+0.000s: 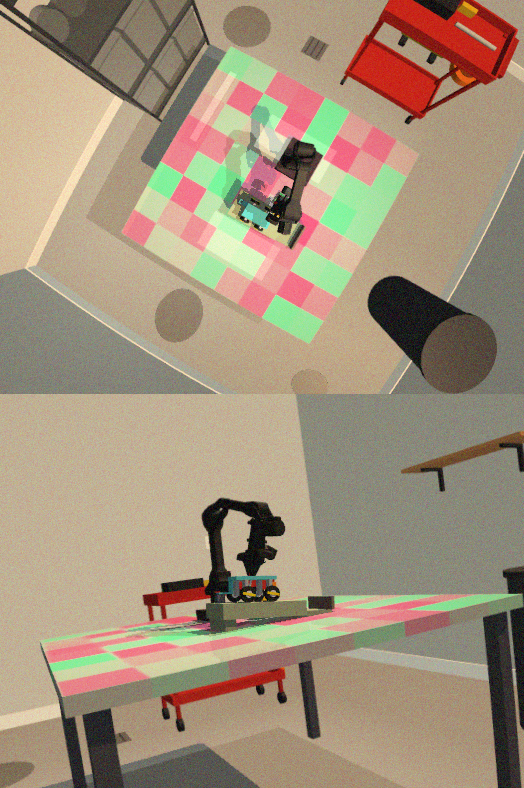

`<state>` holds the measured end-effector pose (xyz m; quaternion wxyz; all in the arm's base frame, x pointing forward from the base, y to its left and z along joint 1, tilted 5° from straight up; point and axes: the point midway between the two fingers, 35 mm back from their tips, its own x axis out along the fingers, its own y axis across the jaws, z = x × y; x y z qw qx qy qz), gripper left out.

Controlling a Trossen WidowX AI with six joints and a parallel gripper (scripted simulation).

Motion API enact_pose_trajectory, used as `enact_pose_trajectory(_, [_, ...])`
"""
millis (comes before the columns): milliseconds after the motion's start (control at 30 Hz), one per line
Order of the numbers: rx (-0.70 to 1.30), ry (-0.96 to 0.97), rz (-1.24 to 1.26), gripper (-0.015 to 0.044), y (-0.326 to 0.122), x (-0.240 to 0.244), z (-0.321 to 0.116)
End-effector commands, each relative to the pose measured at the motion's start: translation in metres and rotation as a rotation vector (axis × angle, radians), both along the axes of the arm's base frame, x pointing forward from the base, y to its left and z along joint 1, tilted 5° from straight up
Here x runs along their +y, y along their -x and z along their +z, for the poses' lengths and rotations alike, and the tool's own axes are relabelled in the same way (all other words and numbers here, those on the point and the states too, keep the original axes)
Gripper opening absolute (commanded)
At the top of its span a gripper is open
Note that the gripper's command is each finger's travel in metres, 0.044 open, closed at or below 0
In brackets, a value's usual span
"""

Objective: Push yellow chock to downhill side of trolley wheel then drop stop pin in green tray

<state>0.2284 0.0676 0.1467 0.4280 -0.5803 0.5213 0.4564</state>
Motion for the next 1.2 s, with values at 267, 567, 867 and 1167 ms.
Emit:
enact_pose_trajectory(267, [-0.003, -0.008, -0.001, 0.0000, 0.006, 0.047, -0.001])
enact_pose_trajectory(567, [0.001, -0.012, 0.019, 0.0000, 0.007, 0.057, -0.001])
enact_pose_trajectory(867, [0.042, -0.055, 0.281, 0.0000, 0.008, 0.055, -0.001])
enact_pose_trajectory(1167, [0.077, -0.095, 0.549, 0.0000, 0.008, 0.053, -0.001])
